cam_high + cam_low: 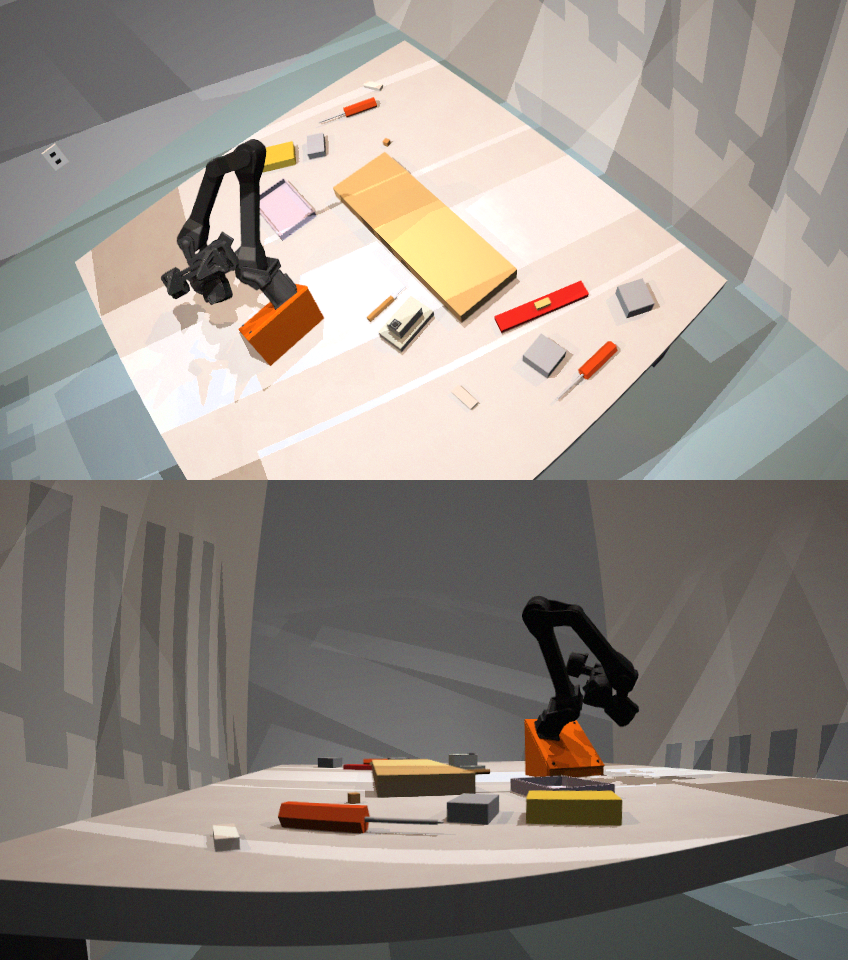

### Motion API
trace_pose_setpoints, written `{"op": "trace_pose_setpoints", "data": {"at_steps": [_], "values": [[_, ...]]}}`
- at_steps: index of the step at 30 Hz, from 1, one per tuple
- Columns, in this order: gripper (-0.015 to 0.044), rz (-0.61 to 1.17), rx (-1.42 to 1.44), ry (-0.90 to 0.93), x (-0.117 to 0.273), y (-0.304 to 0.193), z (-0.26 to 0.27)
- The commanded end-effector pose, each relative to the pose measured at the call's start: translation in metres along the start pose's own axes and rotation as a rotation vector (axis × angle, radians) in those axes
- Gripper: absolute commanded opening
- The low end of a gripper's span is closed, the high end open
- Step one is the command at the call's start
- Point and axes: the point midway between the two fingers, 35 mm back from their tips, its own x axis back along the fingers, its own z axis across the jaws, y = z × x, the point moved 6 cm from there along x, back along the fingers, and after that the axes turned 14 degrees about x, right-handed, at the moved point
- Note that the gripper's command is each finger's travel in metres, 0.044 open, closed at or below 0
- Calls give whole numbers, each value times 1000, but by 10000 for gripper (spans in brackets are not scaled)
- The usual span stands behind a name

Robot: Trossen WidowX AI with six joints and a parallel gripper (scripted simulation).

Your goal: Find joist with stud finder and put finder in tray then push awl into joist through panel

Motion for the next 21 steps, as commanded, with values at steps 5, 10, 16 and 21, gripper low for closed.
{"op": "trace_pose_setpoints", "data": {"at_steps": [5,10,16,21], "values": [[440,-120,143,111,15,10,20],[440,-328,332,243,45,22,44],[440,-625,519,352,95,32,61],[440,-901,628,397,143,35,62]]}}
